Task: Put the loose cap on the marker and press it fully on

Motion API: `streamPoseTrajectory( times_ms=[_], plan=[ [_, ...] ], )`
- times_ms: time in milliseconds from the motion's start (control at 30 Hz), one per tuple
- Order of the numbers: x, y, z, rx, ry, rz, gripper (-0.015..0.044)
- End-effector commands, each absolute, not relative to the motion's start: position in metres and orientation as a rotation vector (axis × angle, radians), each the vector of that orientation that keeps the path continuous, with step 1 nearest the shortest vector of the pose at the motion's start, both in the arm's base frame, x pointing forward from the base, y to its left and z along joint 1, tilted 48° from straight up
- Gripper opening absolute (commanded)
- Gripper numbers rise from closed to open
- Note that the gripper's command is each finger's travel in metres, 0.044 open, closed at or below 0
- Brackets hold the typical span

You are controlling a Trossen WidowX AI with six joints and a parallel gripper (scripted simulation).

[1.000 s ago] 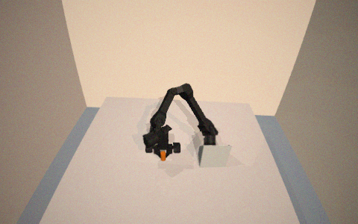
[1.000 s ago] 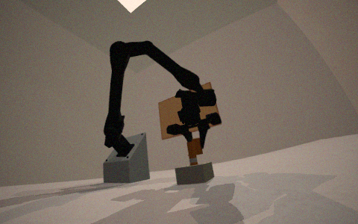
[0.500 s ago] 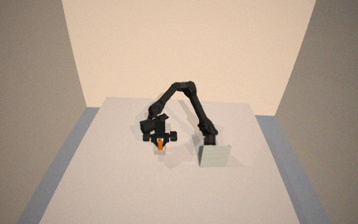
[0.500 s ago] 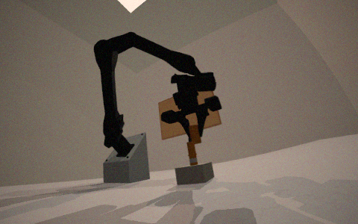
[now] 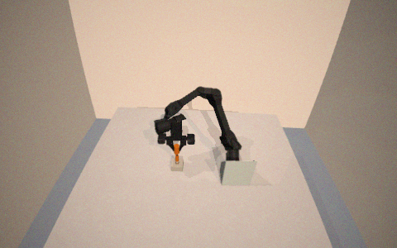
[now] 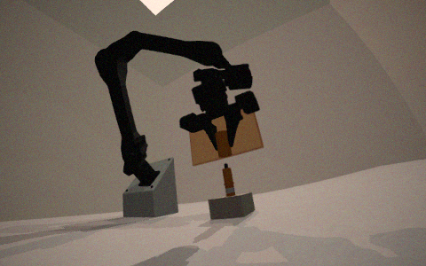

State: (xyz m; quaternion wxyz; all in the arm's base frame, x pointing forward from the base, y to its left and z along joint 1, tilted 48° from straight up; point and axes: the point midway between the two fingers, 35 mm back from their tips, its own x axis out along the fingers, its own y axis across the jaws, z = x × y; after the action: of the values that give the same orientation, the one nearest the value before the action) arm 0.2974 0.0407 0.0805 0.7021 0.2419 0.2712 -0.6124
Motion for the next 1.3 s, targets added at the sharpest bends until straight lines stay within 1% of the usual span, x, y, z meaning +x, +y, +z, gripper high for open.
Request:
streamPoseTrajectory(
  times_ms=[0,1267],
  plan=[
    [0.297,0.038,0.085,0.533,0.602,-1.364,0.0000],
    [0.304,-0.001,0.049,0.533,0.601,-1.364,0.0000]
  ],
)
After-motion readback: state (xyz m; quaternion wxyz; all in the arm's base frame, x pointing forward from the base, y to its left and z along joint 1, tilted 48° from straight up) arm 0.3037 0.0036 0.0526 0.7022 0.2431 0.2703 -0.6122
